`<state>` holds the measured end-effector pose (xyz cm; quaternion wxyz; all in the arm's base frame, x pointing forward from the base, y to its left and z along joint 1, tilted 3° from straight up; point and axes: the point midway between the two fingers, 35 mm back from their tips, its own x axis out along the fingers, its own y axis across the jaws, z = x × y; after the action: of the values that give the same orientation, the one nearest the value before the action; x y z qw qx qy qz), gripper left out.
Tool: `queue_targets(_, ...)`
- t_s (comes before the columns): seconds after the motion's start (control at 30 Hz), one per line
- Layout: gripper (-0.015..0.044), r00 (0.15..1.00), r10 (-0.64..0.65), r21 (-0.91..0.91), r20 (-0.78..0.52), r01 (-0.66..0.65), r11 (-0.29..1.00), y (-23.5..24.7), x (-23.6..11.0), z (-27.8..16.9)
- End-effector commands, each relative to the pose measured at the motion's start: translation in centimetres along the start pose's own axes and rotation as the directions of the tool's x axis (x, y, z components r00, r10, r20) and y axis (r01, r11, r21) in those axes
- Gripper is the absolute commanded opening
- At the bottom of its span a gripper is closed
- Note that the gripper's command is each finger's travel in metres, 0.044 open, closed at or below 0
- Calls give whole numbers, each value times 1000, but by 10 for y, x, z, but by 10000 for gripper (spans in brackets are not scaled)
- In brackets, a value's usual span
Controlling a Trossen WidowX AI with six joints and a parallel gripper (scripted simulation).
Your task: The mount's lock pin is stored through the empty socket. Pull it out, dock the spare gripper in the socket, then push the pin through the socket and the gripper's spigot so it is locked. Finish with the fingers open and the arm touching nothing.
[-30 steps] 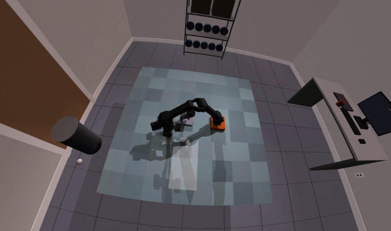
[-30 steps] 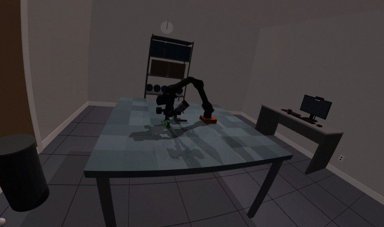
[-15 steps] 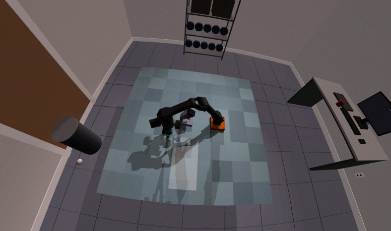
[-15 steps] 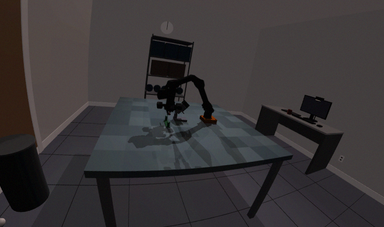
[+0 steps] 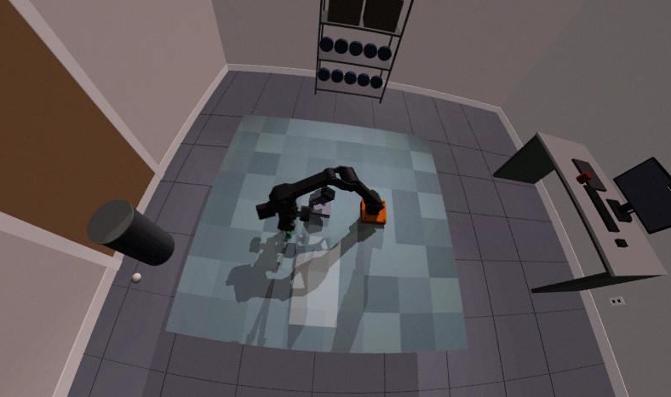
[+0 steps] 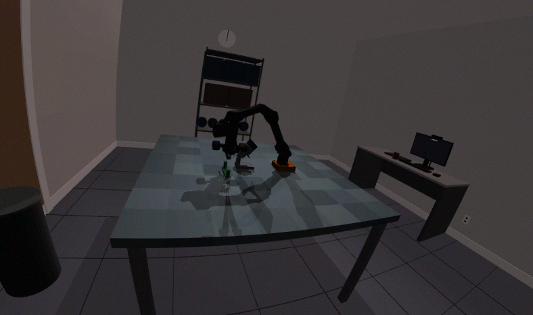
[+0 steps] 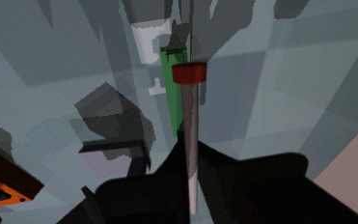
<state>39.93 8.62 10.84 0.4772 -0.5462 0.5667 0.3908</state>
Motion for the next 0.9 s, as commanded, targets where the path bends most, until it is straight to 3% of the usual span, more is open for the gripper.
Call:
queue_targets(0.0,0,1000,0,-3,0,0,1000,4,-2,1)
queue_targets(0.87,0,1000,9,8,6,-9,1000,85,-24,7)
